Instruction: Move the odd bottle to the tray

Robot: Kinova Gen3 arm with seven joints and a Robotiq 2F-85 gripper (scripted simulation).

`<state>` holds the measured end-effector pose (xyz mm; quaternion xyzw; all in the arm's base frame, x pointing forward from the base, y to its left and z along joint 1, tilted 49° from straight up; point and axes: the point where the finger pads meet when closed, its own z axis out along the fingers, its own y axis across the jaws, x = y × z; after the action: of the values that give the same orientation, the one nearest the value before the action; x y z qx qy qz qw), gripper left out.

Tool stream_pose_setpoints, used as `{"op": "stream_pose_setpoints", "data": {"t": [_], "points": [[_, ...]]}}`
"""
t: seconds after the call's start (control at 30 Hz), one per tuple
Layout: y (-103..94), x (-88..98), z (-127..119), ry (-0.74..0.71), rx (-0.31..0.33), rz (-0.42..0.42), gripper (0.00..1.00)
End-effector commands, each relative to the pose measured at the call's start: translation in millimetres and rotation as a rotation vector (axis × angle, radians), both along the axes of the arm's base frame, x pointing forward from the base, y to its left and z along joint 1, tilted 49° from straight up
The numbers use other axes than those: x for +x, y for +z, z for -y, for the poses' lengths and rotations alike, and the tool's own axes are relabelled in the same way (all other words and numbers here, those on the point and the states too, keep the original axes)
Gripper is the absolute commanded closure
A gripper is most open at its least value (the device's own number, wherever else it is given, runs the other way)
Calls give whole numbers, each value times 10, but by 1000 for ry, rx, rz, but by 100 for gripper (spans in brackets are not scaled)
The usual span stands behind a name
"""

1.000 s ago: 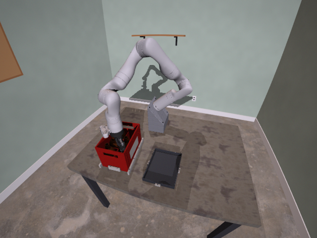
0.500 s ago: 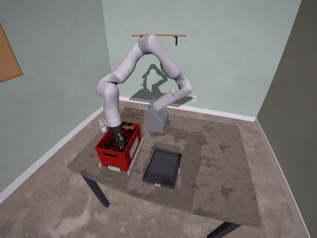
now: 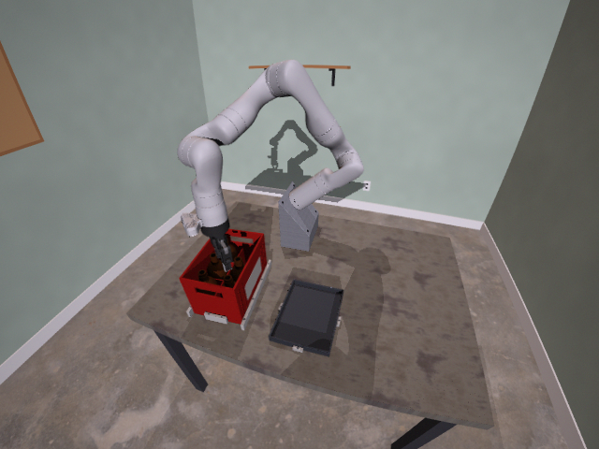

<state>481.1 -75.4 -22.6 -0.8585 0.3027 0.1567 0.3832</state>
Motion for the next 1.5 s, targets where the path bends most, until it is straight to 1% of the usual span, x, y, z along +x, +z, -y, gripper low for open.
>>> {"op": "stream_pose_setpoints", "data": {"t": [0.0, 0.23, 0.27, 1.37, 1.43, 1.47], "points": [[22, 12, 40, -4, -4, 3, 36], [38, 13, 58, -4, -4, 3, 36], [38, 13, 58, -4, -4, 3, 100], [38, 13, 58, -4, -4, 3, 100], [22, -11, 77, -4, -5, 3, 100], [-10, -61, 117, -5, -6, 3, 100]]}}
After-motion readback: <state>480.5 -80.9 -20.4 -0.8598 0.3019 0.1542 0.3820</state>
